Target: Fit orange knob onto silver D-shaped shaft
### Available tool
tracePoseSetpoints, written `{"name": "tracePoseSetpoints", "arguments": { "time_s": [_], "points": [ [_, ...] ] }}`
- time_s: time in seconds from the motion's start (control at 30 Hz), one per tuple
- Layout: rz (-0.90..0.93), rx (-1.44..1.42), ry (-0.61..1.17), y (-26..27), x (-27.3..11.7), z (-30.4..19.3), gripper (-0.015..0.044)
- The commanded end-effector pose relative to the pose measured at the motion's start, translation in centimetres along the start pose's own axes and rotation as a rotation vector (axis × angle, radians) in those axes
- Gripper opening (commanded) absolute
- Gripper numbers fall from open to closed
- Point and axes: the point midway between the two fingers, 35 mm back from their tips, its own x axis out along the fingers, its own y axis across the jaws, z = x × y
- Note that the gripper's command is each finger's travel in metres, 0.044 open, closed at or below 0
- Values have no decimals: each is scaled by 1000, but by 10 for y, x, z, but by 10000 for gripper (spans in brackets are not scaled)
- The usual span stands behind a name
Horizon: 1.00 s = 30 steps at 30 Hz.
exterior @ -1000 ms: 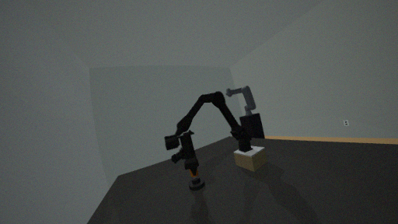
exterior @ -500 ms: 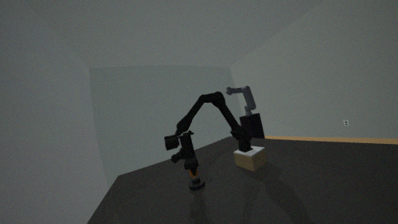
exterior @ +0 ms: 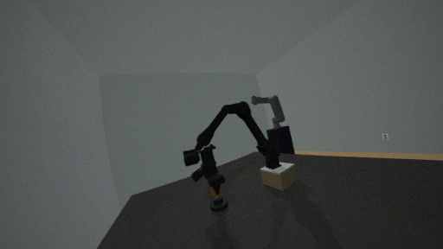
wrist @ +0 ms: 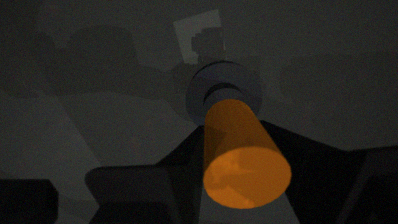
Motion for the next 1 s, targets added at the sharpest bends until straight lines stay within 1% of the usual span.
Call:
{"name": "tracePoseSetpoints", "arguments": {
  "time_s": [0.0,0.8,0.97],
  "points": [
    [-4,-19,-5,0,1,0,0],
    [-4,-58,-5,0,4,1,0],
    [-4,-23,-5,0,4,1,0]
  ]
}}
